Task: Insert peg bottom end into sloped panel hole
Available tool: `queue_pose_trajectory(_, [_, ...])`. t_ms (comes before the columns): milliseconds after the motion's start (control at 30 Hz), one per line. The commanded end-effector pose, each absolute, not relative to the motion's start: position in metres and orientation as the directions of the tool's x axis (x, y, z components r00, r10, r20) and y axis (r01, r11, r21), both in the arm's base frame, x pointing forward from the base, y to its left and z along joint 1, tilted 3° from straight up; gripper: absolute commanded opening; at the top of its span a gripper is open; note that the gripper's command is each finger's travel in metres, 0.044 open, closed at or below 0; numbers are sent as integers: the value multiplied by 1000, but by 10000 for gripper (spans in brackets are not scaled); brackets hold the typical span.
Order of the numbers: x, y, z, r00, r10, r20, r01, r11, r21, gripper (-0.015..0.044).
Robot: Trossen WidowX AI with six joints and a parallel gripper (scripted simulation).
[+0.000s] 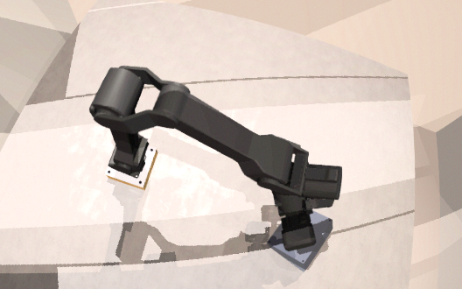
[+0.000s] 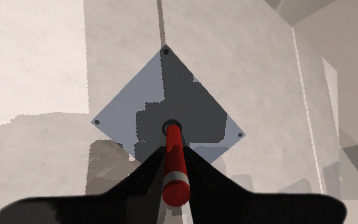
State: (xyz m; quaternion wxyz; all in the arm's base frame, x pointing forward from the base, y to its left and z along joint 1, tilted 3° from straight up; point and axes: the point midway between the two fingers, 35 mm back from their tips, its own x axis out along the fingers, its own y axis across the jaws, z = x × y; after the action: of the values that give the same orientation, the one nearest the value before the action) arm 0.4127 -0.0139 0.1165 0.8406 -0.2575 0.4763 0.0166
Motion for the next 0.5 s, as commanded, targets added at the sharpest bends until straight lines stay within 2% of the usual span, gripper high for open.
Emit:
queue_pose_trajectory(0, [414, -14, 114, 546, -217, -809, -273, 867, -417, 0])
queue_pose_trajectory(467, [417, -15, 111, 546, -218, -809, -273, 867, -417, 0])
